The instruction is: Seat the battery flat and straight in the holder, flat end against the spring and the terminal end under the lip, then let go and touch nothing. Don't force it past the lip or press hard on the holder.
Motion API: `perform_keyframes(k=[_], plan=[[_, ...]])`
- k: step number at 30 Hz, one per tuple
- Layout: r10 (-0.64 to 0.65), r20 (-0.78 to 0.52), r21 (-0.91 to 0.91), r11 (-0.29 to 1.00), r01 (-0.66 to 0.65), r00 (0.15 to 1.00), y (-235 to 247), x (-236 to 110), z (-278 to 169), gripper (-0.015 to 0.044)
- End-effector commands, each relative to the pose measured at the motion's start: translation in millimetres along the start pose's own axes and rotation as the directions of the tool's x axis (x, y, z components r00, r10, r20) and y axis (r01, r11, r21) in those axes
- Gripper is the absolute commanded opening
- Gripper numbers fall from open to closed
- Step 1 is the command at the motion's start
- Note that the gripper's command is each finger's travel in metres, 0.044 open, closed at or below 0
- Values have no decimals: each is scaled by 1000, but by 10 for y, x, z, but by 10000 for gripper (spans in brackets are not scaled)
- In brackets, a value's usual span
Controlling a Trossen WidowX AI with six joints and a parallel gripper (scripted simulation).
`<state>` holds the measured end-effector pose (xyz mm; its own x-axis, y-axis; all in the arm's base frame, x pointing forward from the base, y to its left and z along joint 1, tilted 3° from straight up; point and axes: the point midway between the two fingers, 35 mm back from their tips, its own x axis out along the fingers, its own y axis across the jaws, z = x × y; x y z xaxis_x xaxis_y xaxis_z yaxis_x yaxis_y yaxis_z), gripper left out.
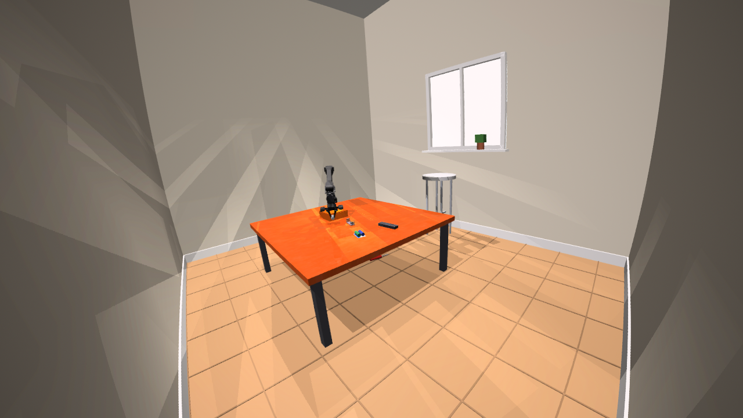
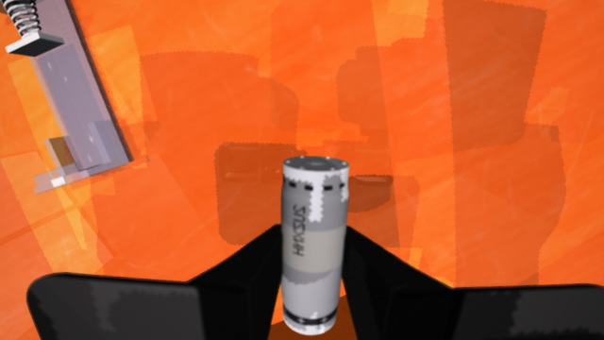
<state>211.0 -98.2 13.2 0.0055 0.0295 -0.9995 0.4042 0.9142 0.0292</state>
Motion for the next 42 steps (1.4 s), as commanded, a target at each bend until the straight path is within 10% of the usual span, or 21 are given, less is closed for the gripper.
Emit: perform_keyframes(k=[1,22,42], plan=[[0,-3,4,1000,0,1000,-1,-80,-12,81],[7,4,-302,953,-6,1000,1377,-365,600,81],[-72,-222,-303,953,1,972,1356,5,528,81]])
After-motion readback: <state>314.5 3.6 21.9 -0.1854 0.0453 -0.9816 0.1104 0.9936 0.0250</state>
